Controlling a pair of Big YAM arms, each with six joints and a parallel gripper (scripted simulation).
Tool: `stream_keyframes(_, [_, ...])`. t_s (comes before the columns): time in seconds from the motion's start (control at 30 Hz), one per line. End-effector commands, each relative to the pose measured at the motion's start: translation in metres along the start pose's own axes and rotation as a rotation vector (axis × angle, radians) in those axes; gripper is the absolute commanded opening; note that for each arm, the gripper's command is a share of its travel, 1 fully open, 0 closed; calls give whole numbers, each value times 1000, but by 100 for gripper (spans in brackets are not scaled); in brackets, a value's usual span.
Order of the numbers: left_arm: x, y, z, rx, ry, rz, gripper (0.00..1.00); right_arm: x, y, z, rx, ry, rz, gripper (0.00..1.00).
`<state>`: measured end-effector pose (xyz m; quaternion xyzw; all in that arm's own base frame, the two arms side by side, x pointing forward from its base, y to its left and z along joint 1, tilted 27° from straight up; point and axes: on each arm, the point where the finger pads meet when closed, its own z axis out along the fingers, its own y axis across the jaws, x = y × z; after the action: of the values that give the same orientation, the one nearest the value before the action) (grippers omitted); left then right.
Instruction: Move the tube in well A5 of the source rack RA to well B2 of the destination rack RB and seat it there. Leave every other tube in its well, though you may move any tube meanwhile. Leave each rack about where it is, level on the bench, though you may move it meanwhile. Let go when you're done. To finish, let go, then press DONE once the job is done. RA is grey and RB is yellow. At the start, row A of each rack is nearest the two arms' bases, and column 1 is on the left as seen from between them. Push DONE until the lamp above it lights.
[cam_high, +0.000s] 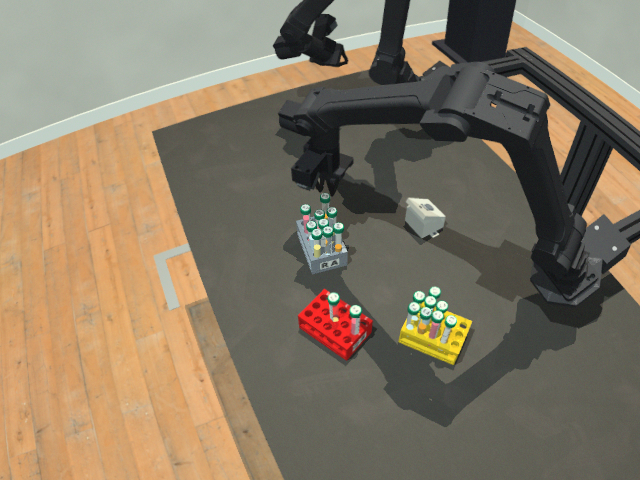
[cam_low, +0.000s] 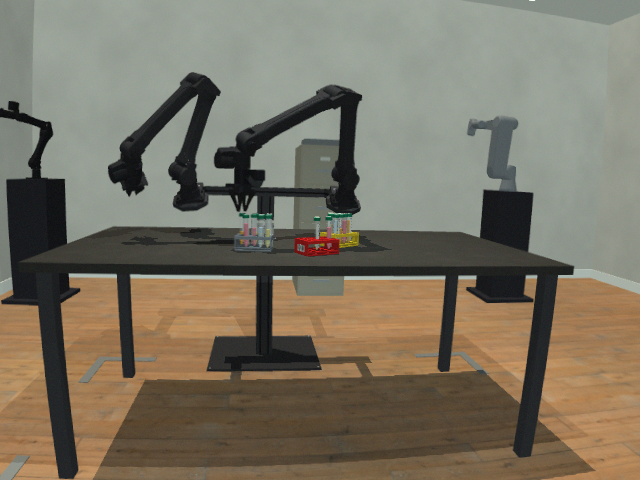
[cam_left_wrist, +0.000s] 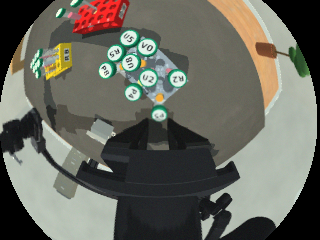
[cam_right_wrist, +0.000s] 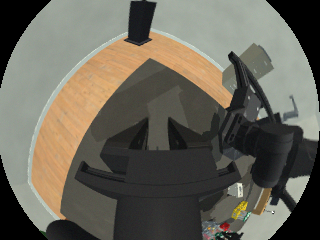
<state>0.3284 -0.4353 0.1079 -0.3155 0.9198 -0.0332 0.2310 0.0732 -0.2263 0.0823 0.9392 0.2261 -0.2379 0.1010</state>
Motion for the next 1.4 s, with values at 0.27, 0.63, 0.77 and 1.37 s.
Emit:
stream_keyframes(0.27, [-3,-24,-10,45,8,-17,30,-2,7,-5,-15,3,10,30])
stream_keyframes(0.63, [-8,-25,-2,39,5,-26,30,-2,7,-5,-15,3,10,30])
stream_keyframes(0.77, [-10,-26,-4,43,6,-27,30,-2,7,-5,-15,3,10,30])
stream_keyframes(1.37, [-9,-22,5,36,5,-24,30,-2,7,-5,-15,3,10,30])
